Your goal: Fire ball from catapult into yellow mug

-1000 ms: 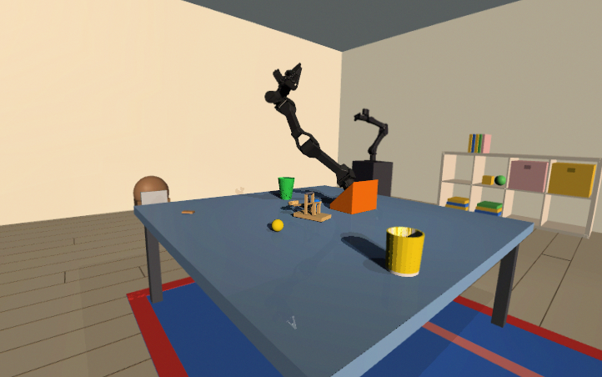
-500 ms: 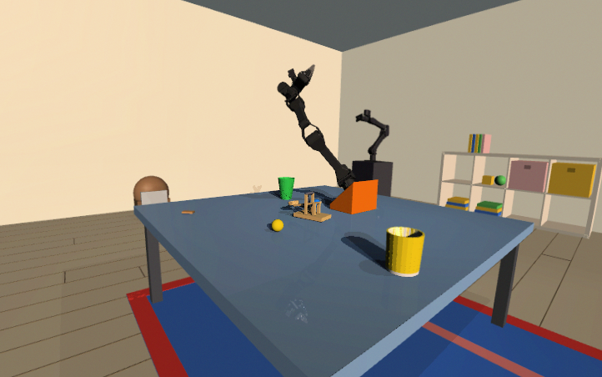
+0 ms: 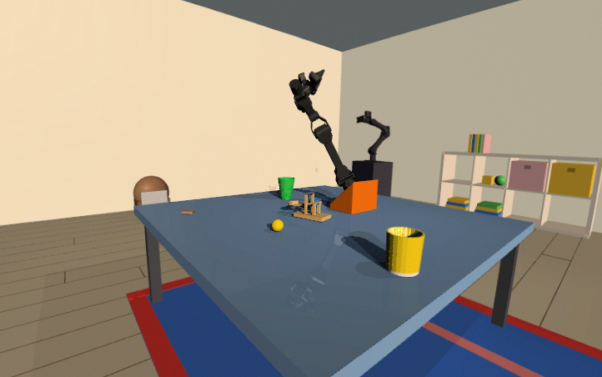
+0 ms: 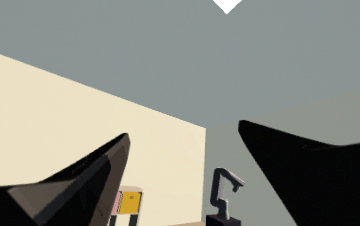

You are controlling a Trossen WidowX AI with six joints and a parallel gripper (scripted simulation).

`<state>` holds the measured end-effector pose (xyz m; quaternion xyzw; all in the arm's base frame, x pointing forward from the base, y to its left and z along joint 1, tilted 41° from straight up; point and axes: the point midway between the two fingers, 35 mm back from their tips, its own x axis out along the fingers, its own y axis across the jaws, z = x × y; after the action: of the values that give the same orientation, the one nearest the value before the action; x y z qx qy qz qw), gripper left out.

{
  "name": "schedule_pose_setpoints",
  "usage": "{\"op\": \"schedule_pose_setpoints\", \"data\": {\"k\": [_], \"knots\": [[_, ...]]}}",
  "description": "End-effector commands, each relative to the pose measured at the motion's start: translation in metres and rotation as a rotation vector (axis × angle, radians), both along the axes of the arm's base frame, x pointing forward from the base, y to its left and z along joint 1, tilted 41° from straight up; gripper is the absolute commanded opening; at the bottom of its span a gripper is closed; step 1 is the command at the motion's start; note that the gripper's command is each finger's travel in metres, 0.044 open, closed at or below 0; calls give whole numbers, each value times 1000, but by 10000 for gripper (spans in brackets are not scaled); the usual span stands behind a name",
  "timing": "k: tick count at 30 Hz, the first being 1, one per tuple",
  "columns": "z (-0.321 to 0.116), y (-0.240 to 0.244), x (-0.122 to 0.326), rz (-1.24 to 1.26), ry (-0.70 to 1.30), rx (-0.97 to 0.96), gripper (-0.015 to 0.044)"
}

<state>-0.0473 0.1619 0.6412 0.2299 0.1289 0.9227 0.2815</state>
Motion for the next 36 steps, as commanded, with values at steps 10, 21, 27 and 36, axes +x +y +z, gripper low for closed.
{"op": "schedule_pose_setpoints", "data": {"k": [10, 21, 27, 36], "knots": [[6, -99, -73, 264, -80, 281, 440], [0, -195, -97, 485, -108, 536, 440], [-7, -250, -94, 609, -99, 682, 440], [-28, -327, -74, 795, -73, 874, 440]]}}
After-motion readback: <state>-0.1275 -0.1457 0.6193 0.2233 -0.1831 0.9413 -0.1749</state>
